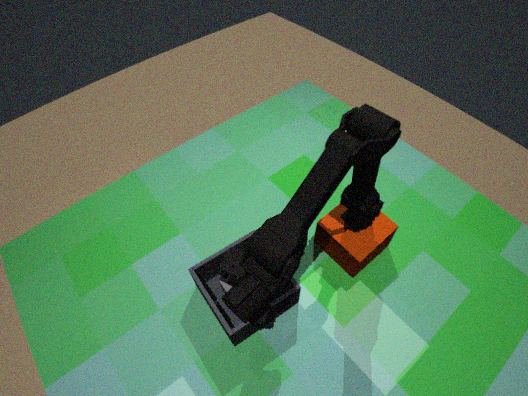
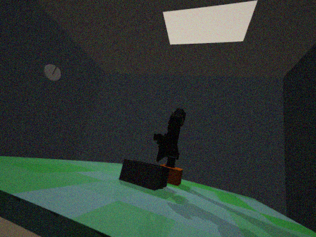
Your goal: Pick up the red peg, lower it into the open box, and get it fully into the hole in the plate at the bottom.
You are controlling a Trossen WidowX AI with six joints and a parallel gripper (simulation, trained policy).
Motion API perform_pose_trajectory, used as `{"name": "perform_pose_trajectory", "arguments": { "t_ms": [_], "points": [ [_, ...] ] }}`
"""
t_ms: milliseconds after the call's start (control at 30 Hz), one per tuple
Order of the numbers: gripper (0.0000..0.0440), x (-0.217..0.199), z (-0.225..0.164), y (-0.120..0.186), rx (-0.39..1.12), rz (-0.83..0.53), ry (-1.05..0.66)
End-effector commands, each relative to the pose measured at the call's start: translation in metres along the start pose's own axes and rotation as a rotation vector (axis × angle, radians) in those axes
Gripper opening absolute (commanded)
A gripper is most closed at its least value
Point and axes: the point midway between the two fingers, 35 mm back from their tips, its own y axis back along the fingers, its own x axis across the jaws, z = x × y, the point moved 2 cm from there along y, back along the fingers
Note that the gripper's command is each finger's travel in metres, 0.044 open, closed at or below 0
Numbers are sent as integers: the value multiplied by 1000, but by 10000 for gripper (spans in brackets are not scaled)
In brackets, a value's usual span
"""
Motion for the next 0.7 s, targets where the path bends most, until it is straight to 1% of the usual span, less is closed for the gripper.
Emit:
{"name": "perform_pose_trajectory", "arguments": {
  "t_ms": [0,267,467,533,667],
  "points": [
    [0,2,16,-12,12,8,3],
    [0,4,37,-37,47,34,46],
    [2,5,39,-57,88,52,101],
    [23,5,37,-63,107,54,122],
    [114,5,35,-75,141,56,151]
  ]
}}
